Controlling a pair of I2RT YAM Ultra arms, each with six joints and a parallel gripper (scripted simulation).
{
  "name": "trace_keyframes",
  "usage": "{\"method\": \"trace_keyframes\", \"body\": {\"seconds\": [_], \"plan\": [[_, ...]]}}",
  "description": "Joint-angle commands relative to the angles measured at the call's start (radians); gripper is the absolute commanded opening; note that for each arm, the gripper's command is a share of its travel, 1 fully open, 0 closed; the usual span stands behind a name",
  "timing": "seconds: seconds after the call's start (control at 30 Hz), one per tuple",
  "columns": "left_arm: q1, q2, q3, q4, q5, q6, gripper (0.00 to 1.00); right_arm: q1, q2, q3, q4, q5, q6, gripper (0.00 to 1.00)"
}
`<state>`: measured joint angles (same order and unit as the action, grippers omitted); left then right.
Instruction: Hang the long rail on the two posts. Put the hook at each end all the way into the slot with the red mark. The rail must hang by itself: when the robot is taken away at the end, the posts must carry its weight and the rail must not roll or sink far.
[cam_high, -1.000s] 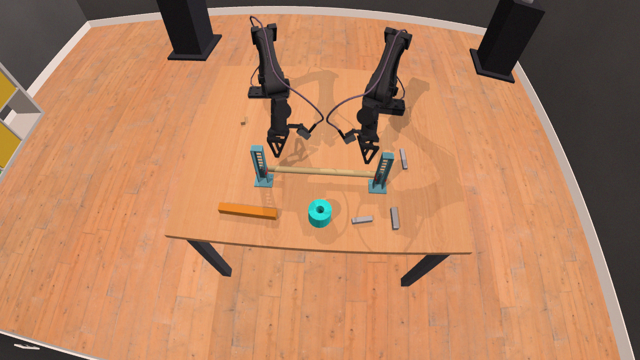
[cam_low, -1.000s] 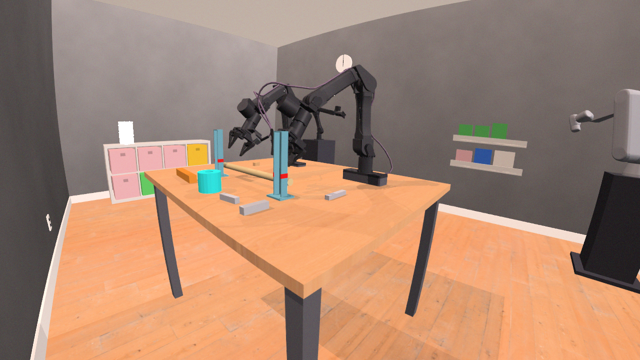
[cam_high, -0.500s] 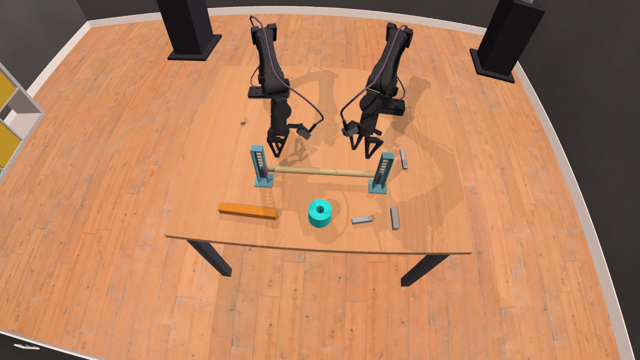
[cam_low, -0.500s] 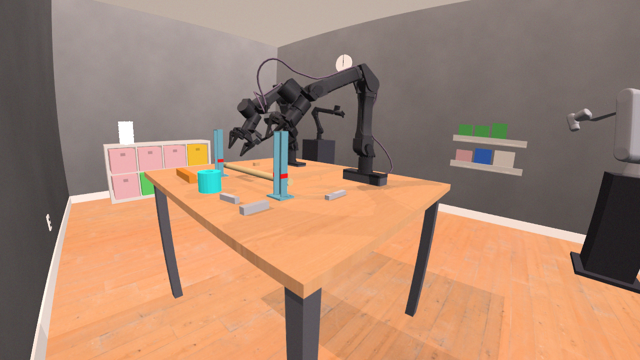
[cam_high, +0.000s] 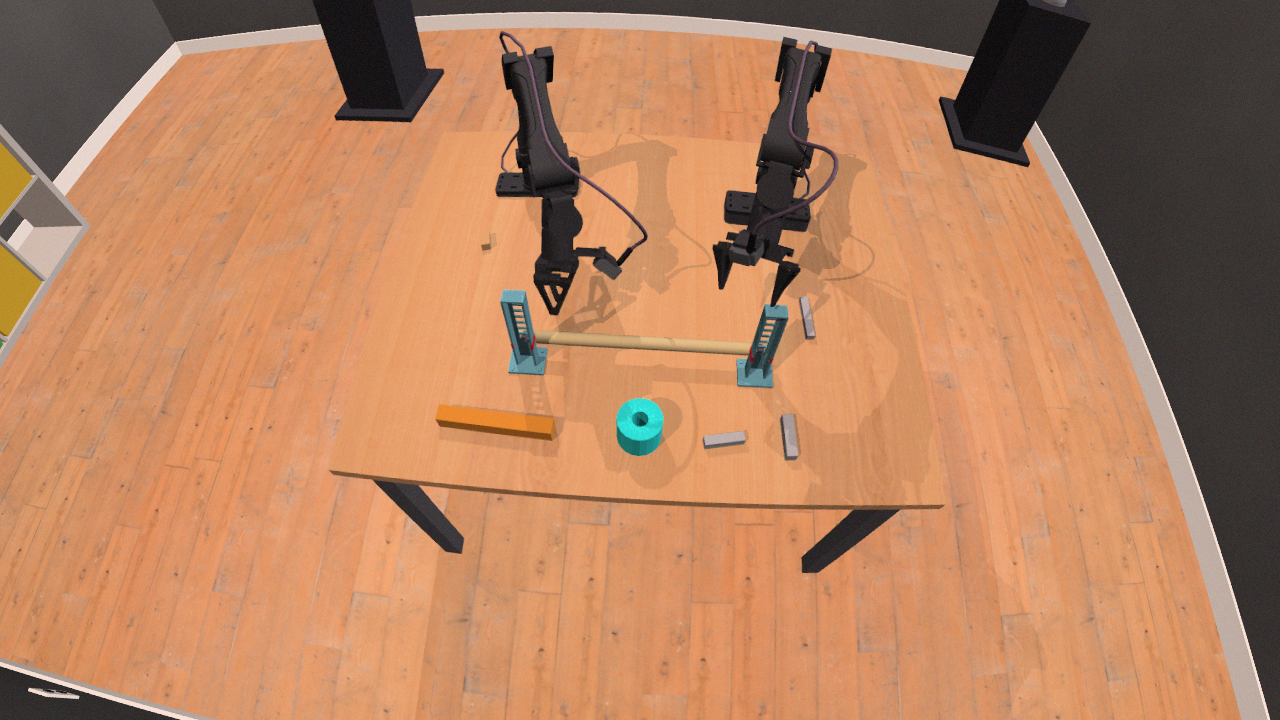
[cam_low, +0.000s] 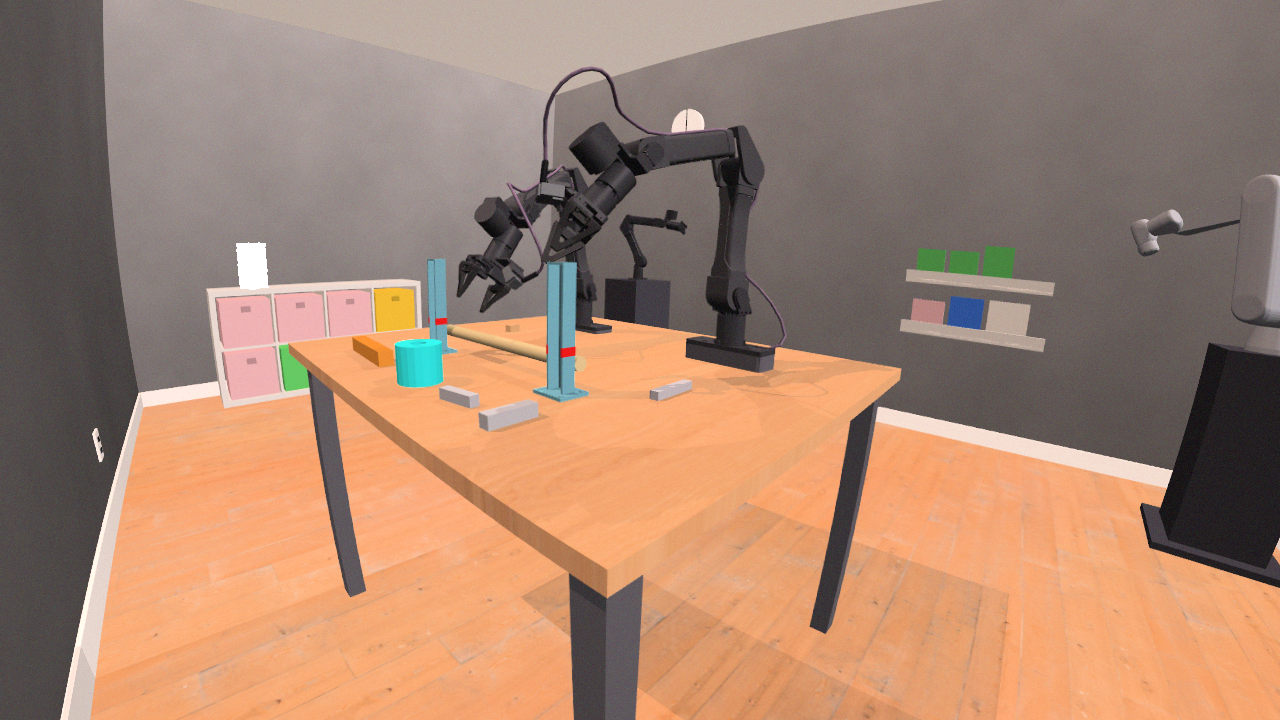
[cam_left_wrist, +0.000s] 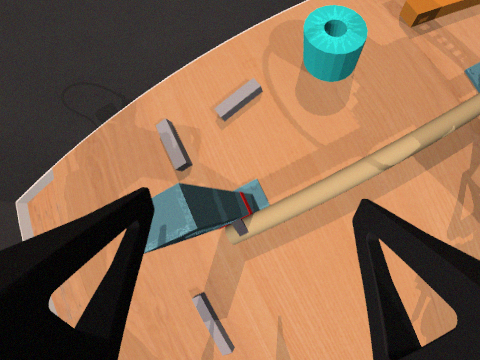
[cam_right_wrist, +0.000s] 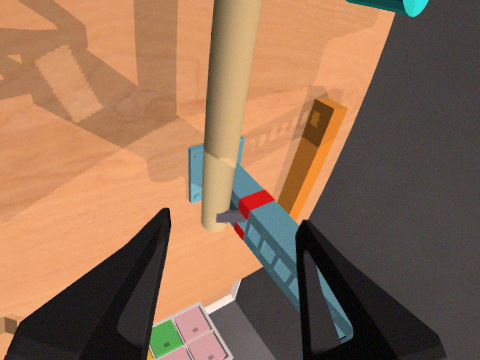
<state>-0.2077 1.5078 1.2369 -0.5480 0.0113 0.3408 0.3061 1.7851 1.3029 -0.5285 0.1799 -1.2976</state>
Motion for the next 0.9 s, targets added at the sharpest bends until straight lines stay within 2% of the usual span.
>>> {"method": "trace_keyframes", "body": {"seconds": [0.0,0.23,0.87], "plan": [[0.054,-0.027,0.053,-0.098,0.031,-0.184,1.00,0.002,-0.004,0.012,0.001,-0.003,0.010,0.72],[0.128,0.009,0.095,-0.204,0.053,-0.323,1.00,0.002,-0.004,0.012,0.001,-0.003,0.010,0.72],[0.130,0.009,0.106,-0.205,0.046,-0.306,1.00,0.002,-0.004,0.012,0.001,-0.003,0.010,0.72]]}}
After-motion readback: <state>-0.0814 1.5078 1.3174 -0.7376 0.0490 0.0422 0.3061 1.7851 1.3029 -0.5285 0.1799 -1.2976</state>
